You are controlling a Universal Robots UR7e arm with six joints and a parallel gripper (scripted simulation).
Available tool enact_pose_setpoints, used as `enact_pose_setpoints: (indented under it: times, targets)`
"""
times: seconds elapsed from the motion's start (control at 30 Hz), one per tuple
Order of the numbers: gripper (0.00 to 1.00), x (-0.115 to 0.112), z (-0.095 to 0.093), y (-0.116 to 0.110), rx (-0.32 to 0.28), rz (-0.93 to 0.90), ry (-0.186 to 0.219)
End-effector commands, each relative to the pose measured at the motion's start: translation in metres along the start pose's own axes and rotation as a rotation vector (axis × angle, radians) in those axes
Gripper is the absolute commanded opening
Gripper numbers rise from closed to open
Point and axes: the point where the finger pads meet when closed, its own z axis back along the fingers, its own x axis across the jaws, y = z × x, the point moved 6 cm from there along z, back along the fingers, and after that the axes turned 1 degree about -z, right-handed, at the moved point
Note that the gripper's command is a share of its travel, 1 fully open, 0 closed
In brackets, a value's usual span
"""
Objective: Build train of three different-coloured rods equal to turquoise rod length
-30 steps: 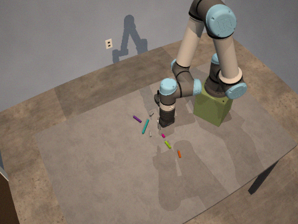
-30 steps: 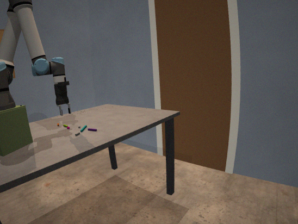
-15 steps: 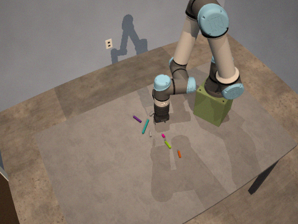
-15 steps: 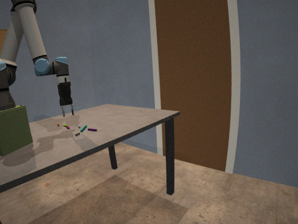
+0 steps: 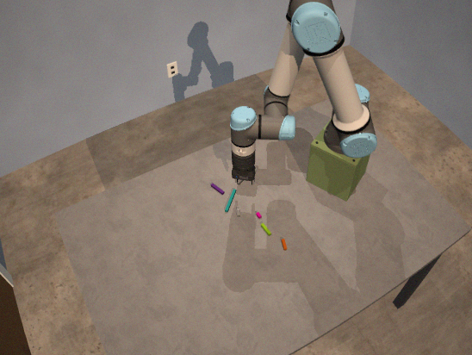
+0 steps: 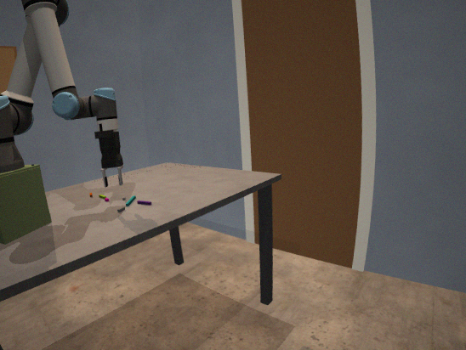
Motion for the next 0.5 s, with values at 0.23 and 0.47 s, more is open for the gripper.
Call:
enact_pose_setpoints:
  times: [0.23, 0.47]
  targets:
    - [1.00, -0.024, -0.007, 0.047, 0.000, -0.363, 0.001]
    - [1.00, -0.029, -0.008, 0.060, 0.000, -0.463, 0.001]
